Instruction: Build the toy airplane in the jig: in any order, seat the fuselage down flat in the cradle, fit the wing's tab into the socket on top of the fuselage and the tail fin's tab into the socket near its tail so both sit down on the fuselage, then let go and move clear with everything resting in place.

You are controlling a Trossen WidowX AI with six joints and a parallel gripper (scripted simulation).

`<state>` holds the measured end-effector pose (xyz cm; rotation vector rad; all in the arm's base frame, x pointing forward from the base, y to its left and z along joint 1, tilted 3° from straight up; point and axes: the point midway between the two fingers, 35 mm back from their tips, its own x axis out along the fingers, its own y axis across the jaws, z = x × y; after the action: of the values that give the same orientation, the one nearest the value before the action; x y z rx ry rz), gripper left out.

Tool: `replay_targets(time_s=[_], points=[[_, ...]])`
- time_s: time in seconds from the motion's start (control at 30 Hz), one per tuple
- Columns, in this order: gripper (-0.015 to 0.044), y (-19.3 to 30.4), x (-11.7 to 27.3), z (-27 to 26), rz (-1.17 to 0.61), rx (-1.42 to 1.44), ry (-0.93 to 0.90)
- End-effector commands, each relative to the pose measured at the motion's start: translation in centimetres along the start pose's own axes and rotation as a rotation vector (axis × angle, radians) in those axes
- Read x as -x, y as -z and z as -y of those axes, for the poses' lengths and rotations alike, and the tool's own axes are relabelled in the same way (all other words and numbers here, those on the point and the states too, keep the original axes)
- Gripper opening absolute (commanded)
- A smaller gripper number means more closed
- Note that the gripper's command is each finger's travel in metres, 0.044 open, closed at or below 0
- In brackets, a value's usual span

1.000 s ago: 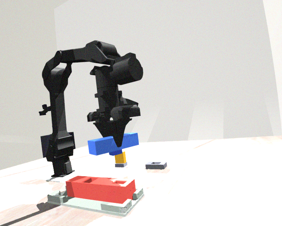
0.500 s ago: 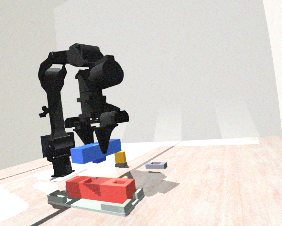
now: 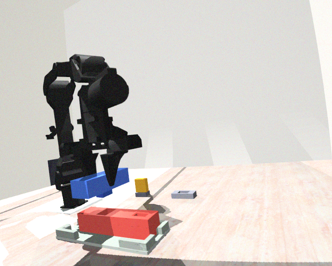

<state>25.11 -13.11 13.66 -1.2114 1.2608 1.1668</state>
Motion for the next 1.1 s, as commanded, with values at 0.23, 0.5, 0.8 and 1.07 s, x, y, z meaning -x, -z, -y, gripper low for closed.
replay_targets(time_s=[0.23, 0.5, 0.8, 1.07], points=[[0.0197, 0.1, 0.0, 0.0, -0.003, 0.006, 0.002], [0.0197, 0.1, -0.5, 0.0, -0.003, 0.006, 0.002], [0.0197, 0.2, -2.0, 0.0, -0.003, 0.006, 0.002], [0.0197, 0.2, -3.3, 0.0, -0.004, 0.006, 0.002]])
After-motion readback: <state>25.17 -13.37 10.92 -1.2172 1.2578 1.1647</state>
